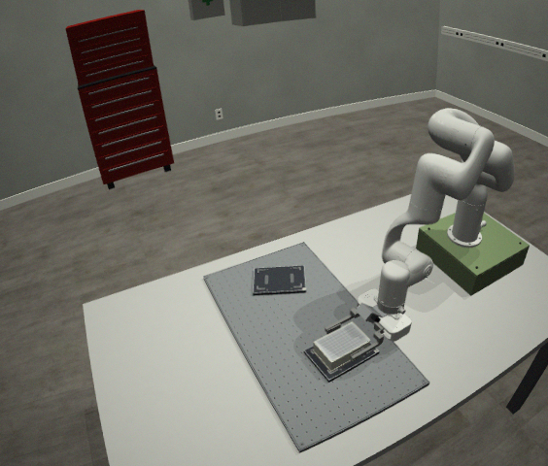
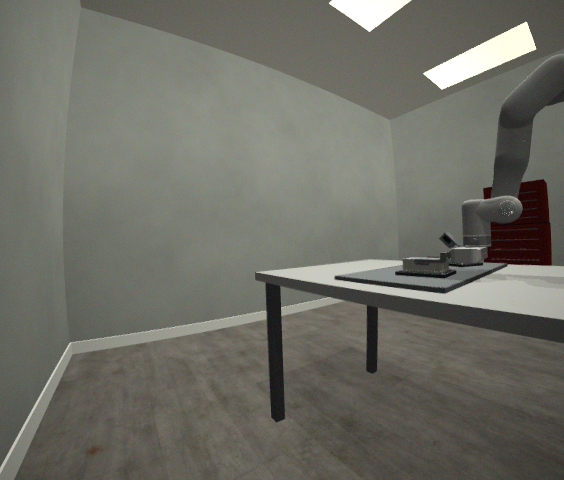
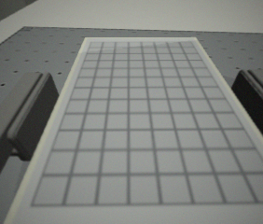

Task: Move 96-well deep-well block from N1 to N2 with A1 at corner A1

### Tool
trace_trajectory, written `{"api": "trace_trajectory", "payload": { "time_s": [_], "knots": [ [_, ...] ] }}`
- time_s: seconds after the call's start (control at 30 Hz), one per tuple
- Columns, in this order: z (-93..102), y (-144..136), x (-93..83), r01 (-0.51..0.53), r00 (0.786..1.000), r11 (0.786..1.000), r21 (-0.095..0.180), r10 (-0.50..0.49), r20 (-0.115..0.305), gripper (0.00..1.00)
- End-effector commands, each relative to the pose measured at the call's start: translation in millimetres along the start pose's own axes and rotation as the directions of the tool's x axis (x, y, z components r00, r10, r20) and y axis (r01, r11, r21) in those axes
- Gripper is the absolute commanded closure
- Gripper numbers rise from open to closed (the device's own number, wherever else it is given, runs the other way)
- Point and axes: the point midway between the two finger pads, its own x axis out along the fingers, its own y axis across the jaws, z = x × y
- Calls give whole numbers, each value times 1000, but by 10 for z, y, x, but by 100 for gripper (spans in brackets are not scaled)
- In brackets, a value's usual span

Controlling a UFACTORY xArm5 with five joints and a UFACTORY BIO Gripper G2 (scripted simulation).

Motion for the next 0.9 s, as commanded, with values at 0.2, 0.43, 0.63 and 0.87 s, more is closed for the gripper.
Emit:
{"api": "trace_trajectory", "payload": {
  "time_s": [0.2, 0.43, 0.63, 0.87],
  "knots": [
    [276, -1, 8, 0, 1000, 1000, 12, 0, 0, 63],
    [463, -3, 9, 0, 1000, 1000, 12, 0, 0, 63],
    [569, -4, 9, 0, 1000, 1000, 12, 0, 0, 63],
    [640, -5, 9, 0, 1000, 1000, 12, 0, 0, 63]
  ]
}}
